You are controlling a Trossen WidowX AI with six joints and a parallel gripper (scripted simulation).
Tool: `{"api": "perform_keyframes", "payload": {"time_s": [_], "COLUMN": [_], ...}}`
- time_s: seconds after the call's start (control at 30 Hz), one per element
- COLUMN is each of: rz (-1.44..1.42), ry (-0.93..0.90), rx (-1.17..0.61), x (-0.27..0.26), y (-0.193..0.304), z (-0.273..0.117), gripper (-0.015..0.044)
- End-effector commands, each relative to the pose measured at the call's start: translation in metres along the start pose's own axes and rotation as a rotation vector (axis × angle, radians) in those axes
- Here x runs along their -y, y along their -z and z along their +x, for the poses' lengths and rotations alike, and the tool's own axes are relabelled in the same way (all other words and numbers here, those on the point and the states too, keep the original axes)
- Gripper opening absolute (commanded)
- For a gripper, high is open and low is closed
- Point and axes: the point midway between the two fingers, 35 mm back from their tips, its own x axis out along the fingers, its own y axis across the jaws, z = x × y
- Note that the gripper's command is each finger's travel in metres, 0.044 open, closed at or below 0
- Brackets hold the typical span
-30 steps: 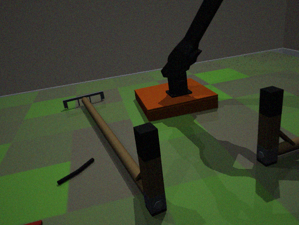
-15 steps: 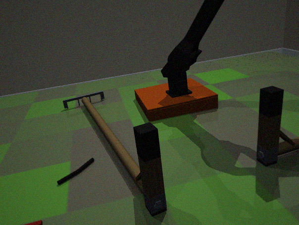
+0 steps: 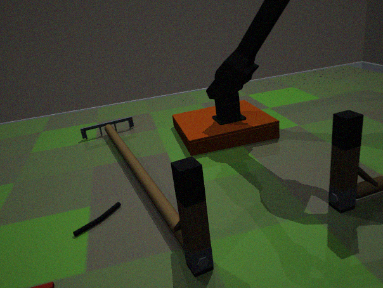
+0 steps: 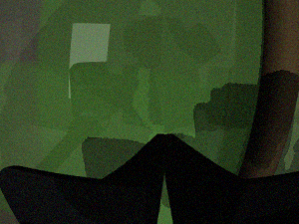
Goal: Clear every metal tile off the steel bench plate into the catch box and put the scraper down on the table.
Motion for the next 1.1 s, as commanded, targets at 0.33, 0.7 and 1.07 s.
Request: {"api": "perform_keyframes", "payload": {"time_s": [0.33,0.7,1.07], "rz": [0.003,0.003,0.003], "ry": [0.002,0.003,0.004], "rx": [0.002,0.003,0.003], "x": [0.014,0.025,0.037], "y": [-0.003,-0.005,-0.006], "z": [-0.002,-0.003,-0.004], "gripper": [0.0000,0.0000,0.0000]}}
